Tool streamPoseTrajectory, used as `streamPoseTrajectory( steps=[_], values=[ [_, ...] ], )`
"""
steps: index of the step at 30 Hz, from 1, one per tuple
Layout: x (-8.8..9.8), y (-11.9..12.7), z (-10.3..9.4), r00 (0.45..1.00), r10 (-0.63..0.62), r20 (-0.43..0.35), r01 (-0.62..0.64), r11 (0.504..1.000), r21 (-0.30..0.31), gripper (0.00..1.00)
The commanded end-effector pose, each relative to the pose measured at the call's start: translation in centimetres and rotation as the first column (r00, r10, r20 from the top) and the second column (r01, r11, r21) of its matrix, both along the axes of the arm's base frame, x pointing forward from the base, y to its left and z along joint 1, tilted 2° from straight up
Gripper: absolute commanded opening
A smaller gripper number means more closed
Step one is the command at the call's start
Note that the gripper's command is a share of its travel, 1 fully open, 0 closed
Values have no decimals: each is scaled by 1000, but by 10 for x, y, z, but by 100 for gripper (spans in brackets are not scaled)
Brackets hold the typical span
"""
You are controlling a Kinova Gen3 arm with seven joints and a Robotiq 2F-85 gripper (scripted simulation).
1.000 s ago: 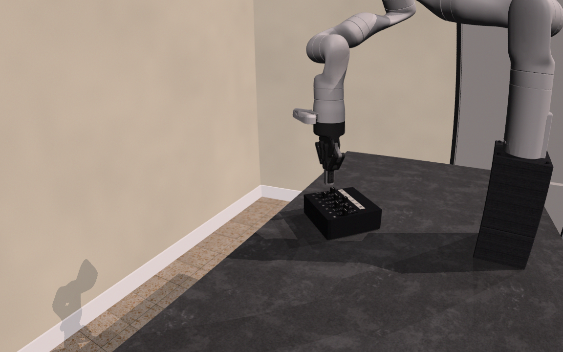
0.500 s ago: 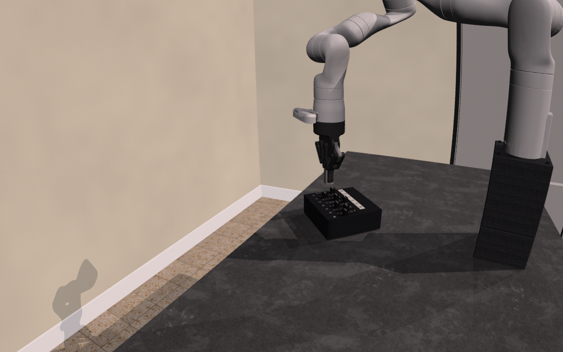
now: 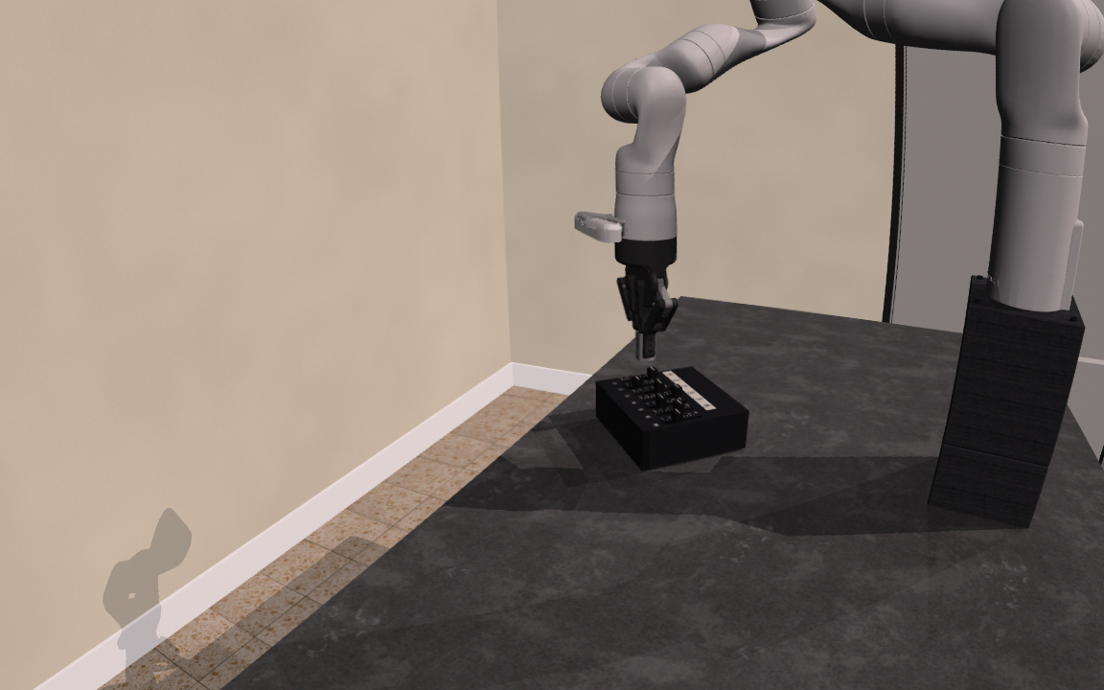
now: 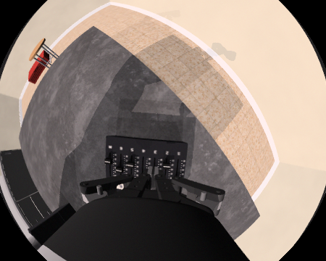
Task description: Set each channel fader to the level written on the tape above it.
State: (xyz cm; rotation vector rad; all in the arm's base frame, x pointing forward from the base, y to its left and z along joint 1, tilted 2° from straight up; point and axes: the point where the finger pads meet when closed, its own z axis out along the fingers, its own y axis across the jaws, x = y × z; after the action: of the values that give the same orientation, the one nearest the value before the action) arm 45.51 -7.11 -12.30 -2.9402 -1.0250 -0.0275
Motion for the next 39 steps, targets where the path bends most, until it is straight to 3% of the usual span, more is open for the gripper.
streamPoseTrajectory(
  steps=[1, 22, 39],
  values=[
    [0, 0, 1, 1000, 12, 2, -12, 1000, -1, 0],
    [-4, -2, 0, 975, 222, 8, -222, 975, -3, 0],
    [-10, -4, -1, 836, 549, 16, -549, 836, -11, 0]
  ],
)
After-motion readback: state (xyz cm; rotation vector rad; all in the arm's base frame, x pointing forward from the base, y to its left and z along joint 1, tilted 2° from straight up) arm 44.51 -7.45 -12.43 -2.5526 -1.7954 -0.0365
